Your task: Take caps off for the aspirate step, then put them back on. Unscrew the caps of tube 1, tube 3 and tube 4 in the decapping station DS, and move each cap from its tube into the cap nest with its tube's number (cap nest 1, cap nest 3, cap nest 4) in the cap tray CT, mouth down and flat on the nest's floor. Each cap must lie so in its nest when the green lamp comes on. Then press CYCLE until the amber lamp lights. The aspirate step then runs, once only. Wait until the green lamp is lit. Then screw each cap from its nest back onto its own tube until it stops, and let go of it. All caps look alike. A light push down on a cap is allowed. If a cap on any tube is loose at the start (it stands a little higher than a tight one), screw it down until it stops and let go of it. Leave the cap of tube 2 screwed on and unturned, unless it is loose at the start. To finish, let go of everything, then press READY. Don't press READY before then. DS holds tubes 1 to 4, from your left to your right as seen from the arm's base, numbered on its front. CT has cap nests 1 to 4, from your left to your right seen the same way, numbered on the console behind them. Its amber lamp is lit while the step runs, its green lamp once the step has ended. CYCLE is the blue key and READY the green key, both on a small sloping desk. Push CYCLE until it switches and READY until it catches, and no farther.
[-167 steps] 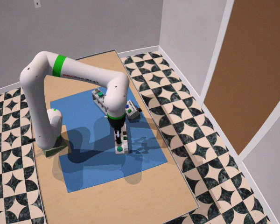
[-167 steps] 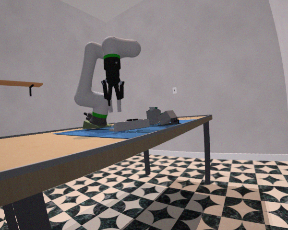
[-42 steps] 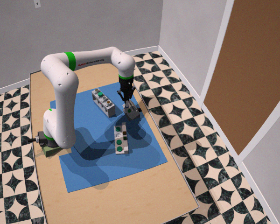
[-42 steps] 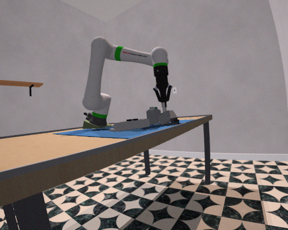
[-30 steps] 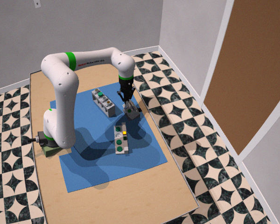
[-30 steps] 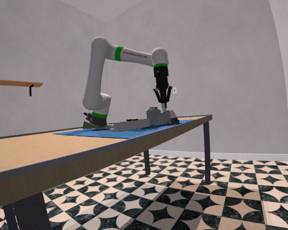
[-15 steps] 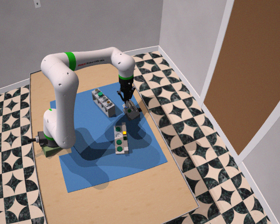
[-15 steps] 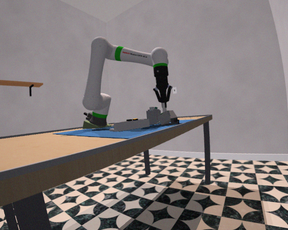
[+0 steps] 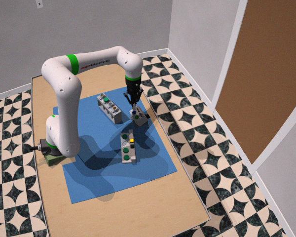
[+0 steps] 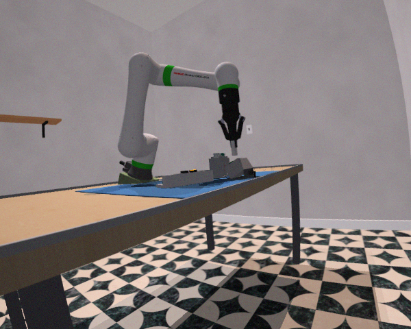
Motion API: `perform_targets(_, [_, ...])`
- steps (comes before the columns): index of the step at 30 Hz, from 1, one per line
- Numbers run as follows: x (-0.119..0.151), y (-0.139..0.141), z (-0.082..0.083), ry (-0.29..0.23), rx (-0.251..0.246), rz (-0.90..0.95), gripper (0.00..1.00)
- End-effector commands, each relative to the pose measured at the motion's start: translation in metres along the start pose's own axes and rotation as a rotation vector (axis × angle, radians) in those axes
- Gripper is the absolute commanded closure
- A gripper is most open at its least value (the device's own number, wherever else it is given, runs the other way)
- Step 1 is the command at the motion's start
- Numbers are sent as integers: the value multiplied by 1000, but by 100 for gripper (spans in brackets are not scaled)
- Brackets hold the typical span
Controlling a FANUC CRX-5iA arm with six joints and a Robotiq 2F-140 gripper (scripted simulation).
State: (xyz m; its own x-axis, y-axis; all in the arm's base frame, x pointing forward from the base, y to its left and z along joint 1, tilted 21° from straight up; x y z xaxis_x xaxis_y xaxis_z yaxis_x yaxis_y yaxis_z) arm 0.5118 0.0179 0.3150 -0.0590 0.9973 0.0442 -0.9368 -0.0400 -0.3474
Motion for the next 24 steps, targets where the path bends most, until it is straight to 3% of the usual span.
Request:
perform_targets(1, [0,0,1,0,0,0,100])
perform_targets(2, [-8,3,1,0,0,83,0])
perform_targets(4, [-23,10,0,0,0,250,0])
perform_targets(7, [-23,10,0,0,0,250,0])
perform_targets(9, [-38,17,0,0,0,416,0])
perform_targets(13, [-45,21,0,0,0,500,0])
perform_targets(20, [-76,35,-1,2,0,816,0])
perform_targets(24, [-76,35,-1,0,0,833,0])
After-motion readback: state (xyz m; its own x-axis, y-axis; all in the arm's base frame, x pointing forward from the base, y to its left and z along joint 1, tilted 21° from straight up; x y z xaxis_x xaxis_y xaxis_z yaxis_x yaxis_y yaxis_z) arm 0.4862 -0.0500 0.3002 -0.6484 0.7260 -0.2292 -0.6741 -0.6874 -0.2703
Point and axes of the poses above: the point where the finger pads meet when closed, its own z axis back along the fingers, its own y axis across the jaws, x = y × z, the point moved 2 cm from there along z, back along the fingers, and after that the axes turned 3 degrees about z, right-handed, at the moved point
